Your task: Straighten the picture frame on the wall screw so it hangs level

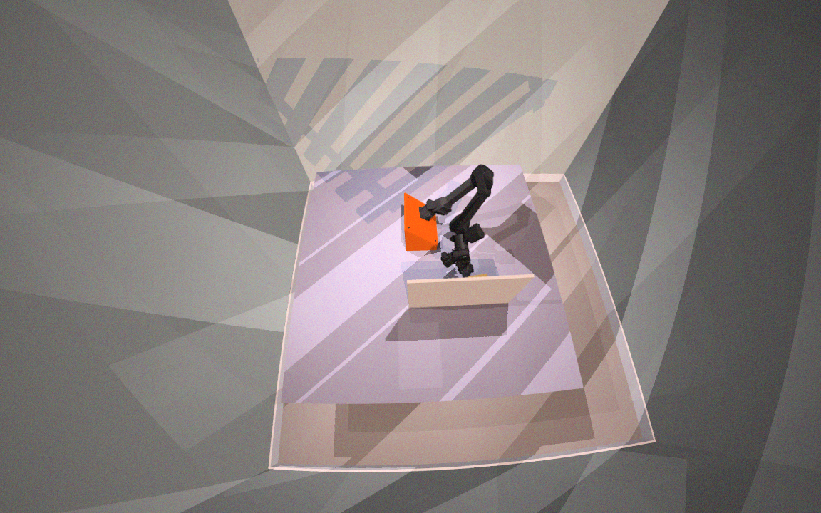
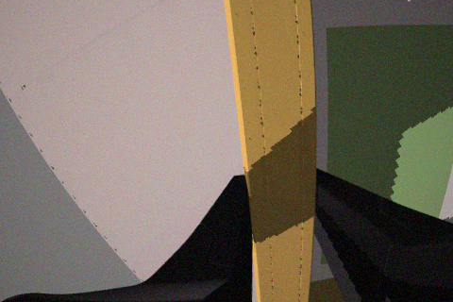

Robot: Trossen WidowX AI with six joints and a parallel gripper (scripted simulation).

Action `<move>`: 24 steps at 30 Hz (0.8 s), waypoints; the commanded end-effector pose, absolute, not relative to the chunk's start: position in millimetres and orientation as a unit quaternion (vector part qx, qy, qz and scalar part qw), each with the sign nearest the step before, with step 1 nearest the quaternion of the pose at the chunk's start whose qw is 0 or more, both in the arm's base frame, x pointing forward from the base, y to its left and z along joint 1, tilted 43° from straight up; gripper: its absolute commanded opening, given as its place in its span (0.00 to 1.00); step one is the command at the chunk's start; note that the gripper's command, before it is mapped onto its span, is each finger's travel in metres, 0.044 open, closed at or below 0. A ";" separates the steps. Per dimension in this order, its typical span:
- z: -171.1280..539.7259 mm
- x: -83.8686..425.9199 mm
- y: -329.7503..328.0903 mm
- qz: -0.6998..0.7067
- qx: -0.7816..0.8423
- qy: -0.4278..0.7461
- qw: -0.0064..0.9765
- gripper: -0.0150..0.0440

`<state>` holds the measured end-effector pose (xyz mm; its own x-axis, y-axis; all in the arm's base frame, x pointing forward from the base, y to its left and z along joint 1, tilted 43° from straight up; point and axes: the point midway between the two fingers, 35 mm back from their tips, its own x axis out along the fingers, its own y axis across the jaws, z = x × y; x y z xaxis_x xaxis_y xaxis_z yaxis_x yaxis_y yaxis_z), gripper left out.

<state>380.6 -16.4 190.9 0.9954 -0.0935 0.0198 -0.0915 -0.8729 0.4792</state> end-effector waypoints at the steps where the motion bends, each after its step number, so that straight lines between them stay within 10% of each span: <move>1: 195.5 380.7 -18.1 0.003 0.968 -0.054 0.246 0.25; 24: 199.1 380.8 -15.2 0.003 0.968 -0.054 0.246 0.25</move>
